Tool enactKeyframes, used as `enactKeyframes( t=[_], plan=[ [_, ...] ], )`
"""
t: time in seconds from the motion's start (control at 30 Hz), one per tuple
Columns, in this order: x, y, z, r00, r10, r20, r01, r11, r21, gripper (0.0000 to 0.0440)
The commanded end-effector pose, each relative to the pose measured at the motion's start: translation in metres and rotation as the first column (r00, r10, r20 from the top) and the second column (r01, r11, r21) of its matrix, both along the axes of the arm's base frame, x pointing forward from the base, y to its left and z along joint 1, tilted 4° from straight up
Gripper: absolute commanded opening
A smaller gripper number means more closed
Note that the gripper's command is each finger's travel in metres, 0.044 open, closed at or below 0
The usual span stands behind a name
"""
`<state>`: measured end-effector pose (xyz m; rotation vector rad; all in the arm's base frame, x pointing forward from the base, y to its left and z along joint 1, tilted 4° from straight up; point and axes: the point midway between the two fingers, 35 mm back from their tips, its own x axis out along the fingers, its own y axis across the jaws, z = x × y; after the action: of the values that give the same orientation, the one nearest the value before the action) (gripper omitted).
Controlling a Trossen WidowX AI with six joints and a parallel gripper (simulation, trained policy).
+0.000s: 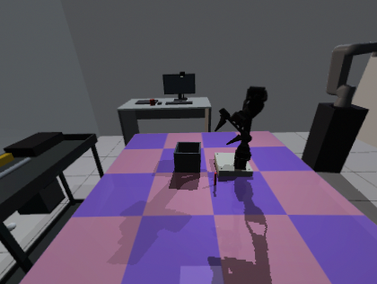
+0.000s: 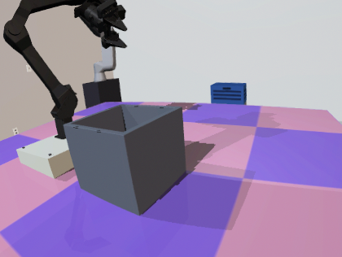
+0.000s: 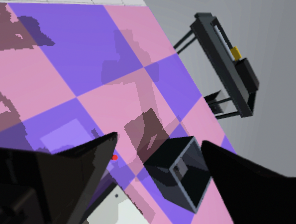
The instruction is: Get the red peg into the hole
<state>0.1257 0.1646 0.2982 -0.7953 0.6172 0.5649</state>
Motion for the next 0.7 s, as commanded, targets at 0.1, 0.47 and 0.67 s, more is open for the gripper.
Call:
enactKeyframes(
  t=[0.1, 0.47, 0.67],
  plan=[
    [-0.001, 0.001, -0.01, 0.992, -0.087, -0.087, 0.093, 0.994, 0.063, 0.044],
    [0.002, 0.0, -0.036, 0.887, -0.341, -0.31, 0.402, 0.902, 0.157, 0.044],
    [0.004, -0.001, -0.05, 0.78, -0.461, -0.423, 0.567, 0.807, 0.167, 0.044]
  ],
)
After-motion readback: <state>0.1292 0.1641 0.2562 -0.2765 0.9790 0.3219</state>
